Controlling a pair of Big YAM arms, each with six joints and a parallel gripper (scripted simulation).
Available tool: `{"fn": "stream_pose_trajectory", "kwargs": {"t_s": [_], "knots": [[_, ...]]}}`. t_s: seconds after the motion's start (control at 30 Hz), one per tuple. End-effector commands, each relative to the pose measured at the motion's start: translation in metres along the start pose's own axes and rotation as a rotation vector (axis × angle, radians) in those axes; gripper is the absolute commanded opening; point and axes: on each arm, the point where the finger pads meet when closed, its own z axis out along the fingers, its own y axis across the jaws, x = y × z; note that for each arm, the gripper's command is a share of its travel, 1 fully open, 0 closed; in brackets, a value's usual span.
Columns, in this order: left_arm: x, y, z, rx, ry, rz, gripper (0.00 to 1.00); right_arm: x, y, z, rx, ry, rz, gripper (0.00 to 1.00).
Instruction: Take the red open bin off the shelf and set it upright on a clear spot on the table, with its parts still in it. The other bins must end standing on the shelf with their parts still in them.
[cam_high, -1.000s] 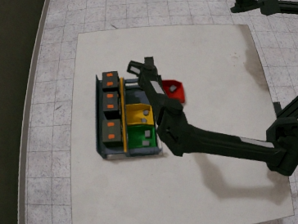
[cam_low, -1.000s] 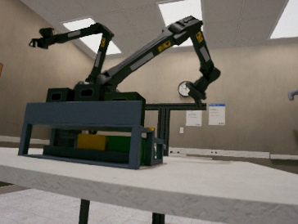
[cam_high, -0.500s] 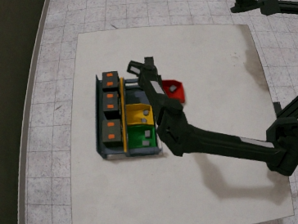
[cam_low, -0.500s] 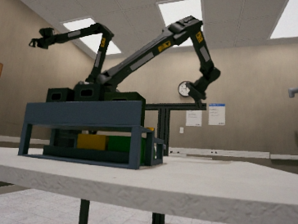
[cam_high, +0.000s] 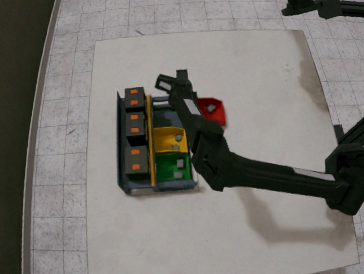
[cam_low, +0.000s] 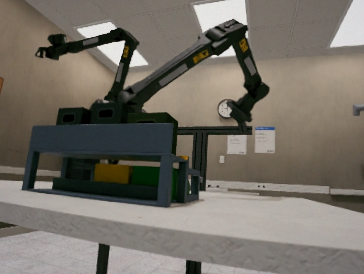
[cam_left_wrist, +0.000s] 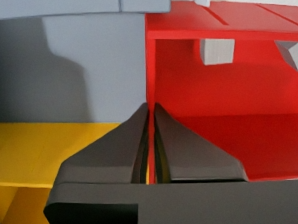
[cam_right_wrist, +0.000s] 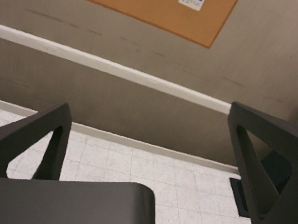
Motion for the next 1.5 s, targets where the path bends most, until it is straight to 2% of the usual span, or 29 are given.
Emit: {"fn": "stream_pose_trajectory", "kwargs": {"t_s": [0.0,0.33,1.47], "knots": [[-0.013,0.017,-0.018,-0.035,-0.026,-0.014,0.0,-0.039,-0.002,-0.006,0.005,-0.056,-0.019,1.0],[-0.012,0.02,-0.028,-0.038,-0.028,-0.014,0.0,-0.039,-0.002,-0.006,0.005,-0.056,-0.019,1.0],[-0.011,0.015,-0.032,-0.035,-0.027,-0.005,0.0,-0.039,-0.002,-0.006,0.005,-0.056,-0.019,1.0]]}}
